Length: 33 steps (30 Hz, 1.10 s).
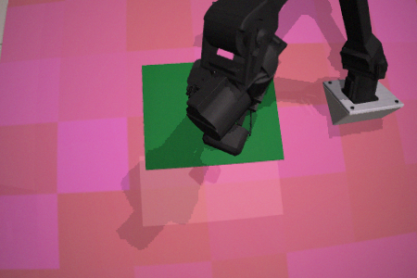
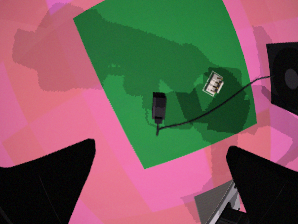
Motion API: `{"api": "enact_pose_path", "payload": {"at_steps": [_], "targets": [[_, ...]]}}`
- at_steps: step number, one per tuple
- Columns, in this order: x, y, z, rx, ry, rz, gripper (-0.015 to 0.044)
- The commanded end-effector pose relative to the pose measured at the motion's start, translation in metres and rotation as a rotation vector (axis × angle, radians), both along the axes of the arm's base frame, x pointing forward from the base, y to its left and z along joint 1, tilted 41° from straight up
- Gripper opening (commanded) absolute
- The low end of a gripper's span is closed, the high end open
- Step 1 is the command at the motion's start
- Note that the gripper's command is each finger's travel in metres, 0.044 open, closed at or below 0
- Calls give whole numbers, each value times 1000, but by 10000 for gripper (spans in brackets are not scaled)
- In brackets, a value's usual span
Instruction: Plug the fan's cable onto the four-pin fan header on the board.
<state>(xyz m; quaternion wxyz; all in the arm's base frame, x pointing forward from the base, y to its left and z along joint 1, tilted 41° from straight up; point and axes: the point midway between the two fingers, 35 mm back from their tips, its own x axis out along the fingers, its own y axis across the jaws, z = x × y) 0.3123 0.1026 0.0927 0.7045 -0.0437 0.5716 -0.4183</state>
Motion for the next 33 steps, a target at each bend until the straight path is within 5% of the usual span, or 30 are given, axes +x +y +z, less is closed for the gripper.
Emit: {"api": "enact_pose_path", "payload": {"at_steps": [1, 8, 33], "targets": [[1, -12, -13, -10, 7, 7, 440], [-2, -64, -72, -13, 6, 7, 440], [-1, -85, -96, -14, 5, 7, 440]]}}
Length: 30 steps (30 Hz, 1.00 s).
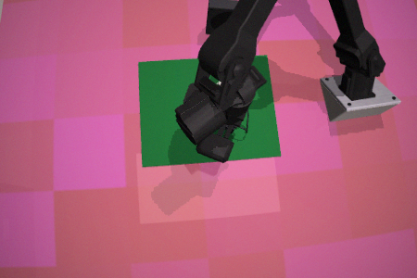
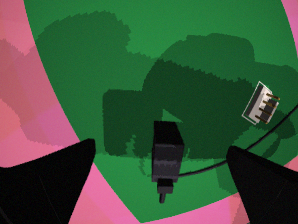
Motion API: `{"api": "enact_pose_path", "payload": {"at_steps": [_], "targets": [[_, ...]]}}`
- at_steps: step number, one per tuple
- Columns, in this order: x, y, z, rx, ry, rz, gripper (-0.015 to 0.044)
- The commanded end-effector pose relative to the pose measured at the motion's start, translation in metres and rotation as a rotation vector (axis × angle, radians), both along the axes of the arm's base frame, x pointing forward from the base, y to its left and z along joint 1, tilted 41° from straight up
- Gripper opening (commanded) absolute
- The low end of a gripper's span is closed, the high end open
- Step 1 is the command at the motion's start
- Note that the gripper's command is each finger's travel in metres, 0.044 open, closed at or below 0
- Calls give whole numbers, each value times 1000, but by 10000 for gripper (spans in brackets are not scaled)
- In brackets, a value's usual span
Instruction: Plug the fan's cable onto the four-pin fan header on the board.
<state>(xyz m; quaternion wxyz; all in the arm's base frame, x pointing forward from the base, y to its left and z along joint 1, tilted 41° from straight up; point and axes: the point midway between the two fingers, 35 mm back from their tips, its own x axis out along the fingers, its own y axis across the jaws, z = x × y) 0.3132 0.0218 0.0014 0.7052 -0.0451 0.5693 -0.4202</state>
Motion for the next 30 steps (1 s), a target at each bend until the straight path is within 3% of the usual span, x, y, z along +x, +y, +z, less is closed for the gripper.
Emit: {"api": "enact_pose_path", "payload": {"at_steps": [1, 17, 30], "targets": [[-2, -5, -6, -8, 8, 7, 440], [-3, -18, -20, -10, 8, 7, 440], [-1, -17, -18, -3, 2, -1, 99]]}}
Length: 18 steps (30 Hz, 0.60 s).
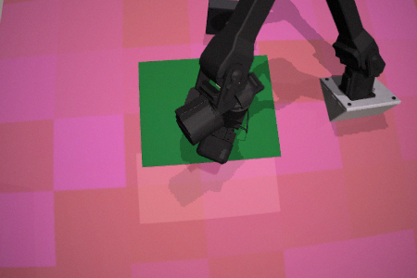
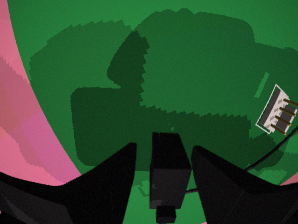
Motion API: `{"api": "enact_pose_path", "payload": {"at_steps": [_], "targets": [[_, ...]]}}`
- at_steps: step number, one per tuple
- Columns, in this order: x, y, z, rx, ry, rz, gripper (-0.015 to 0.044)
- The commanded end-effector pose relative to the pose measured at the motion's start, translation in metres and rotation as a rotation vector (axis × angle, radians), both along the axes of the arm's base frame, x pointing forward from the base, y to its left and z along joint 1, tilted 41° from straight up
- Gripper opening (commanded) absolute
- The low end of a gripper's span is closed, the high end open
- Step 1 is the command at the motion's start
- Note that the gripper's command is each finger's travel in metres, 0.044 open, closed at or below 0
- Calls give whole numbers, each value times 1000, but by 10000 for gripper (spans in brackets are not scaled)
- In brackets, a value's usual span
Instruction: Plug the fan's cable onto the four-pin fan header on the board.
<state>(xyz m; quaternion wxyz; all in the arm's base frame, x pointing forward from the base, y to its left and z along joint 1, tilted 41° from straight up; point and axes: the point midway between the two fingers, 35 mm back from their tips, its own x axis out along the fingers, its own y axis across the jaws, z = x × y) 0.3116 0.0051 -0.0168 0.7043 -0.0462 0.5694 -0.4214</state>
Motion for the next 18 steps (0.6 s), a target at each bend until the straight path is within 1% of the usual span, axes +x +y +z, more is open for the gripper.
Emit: {"api": "enact_pose_path", "payload": {"at_steps": [1, 3, 6, 8, 11, 18], "targets": [[0, 0, 0, 0, 0, 0, 72], [0, 0, 0, 0, 0, 0, 20], [0, 0, 0, 0, 0, 0, 0], [1, 8, 8, 0, 1, 2, 0], [0, 31, 36, -4, 6, 8, 0], [-1, 32, 37, -5, 22, 26, 0]]}}
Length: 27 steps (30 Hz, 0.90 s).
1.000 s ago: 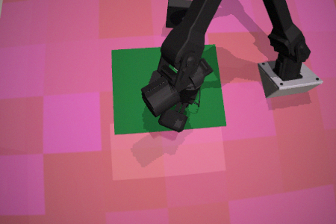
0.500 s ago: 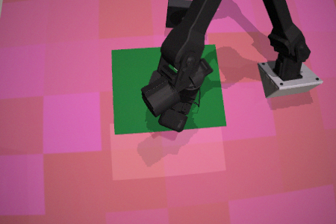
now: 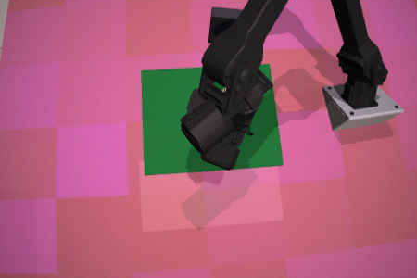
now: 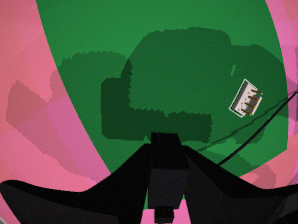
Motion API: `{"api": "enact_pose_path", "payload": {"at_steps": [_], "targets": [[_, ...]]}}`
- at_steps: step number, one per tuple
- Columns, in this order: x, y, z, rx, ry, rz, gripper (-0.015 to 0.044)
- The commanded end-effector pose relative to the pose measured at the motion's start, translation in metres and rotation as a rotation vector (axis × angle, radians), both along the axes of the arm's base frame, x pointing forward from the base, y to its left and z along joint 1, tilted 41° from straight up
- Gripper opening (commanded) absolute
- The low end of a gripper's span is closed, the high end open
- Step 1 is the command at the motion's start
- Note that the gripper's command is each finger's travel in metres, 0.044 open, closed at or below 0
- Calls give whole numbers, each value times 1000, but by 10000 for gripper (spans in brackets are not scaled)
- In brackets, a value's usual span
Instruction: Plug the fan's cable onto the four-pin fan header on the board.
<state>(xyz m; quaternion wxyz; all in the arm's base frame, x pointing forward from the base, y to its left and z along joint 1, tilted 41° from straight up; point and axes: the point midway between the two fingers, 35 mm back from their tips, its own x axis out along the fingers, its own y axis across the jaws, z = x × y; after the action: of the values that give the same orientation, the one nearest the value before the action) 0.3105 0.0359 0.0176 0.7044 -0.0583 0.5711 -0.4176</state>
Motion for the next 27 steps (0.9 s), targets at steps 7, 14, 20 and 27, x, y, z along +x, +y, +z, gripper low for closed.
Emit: {"api": "enact_pose_path", "payload": {"at_steps": [7, 14, 20, 27], "targets": [[0, -5, 8, 8, 162, 185, 0], [-1, -11, 14, 9, 320, 368, 0], [-2, -16, 19, 9, 455, 525, 0], [-4, -23, 24, 10, 612, 709, 0]]}}
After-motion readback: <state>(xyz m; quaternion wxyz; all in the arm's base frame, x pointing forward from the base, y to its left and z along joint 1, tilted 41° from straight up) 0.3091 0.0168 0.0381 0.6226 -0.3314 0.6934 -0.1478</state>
